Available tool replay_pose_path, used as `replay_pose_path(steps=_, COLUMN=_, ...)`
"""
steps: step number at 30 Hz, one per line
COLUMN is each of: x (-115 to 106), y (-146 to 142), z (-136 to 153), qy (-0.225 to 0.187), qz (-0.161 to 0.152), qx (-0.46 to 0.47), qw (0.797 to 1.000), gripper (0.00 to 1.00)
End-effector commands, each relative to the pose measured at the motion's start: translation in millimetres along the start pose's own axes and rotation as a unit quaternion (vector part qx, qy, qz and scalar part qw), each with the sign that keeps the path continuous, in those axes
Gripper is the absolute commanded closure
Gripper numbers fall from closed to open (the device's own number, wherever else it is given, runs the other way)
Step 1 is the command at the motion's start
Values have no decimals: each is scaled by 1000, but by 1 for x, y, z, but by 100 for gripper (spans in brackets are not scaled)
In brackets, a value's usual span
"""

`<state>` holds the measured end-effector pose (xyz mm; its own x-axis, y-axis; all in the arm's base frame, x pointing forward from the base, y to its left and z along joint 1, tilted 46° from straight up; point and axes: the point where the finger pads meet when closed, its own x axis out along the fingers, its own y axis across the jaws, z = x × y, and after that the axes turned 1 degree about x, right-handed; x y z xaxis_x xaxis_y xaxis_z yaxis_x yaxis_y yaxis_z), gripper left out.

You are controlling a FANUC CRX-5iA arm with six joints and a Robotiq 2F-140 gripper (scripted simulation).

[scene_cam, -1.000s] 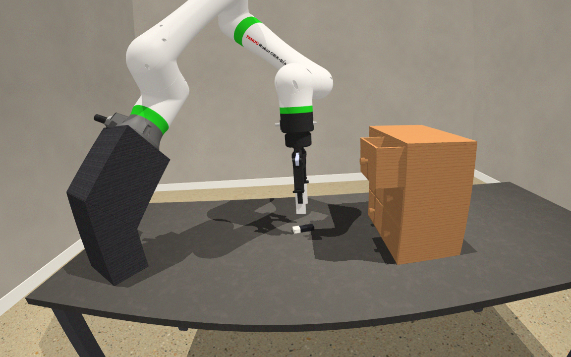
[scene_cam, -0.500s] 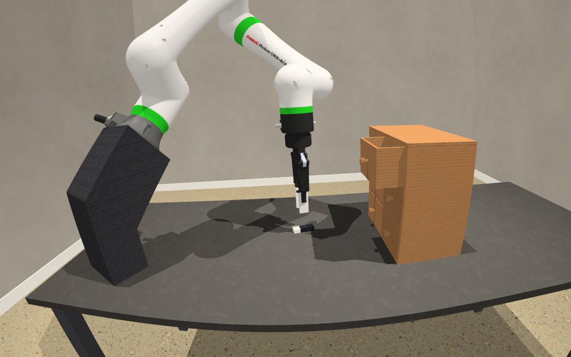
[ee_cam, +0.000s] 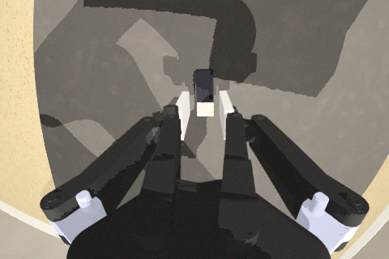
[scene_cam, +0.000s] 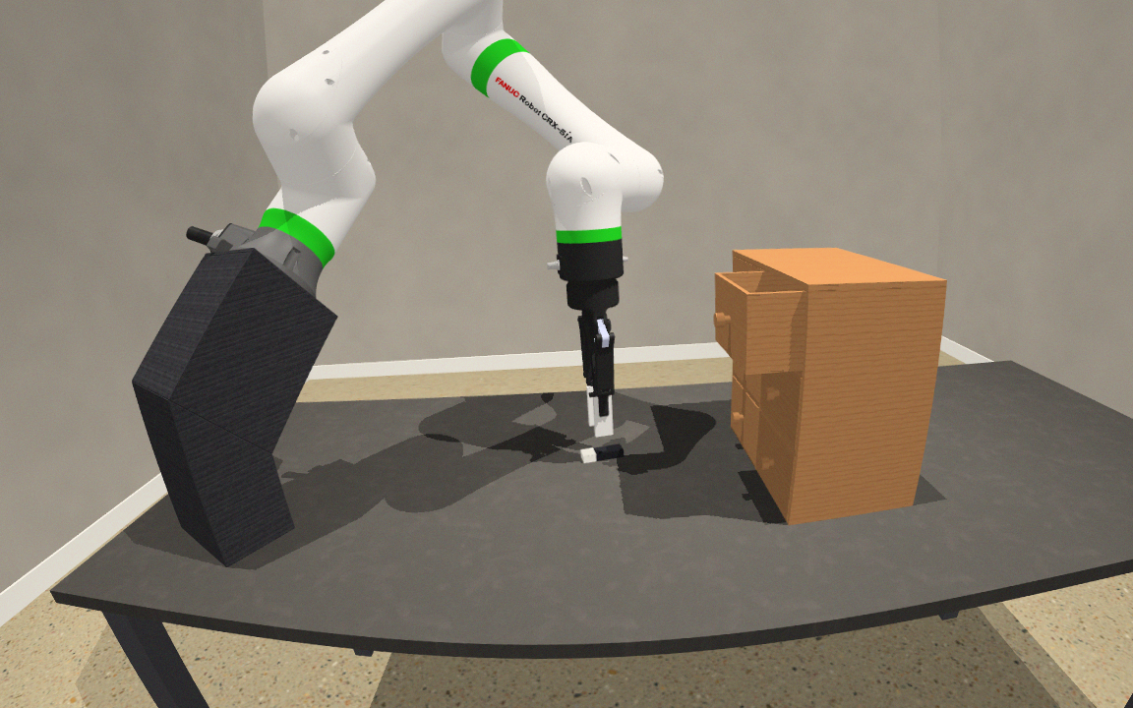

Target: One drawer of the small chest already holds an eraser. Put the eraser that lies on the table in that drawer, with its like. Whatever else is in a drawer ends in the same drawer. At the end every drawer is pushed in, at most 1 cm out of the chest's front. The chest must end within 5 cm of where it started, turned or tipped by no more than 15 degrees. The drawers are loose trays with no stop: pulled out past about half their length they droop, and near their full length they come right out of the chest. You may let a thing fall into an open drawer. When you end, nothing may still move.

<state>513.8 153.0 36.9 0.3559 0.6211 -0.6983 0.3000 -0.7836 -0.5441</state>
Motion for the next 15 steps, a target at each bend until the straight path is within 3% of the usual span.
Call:
replay_pose_path(steps=1, x=10, y=0, z=0, qy=0, qz=0, qx=0, qw=1000, gripper=77)
replay_pose_path(steps=15, x=27, y=0, z=0, qy=0, qz=0, qx=0, qw=1000, gripper=77)
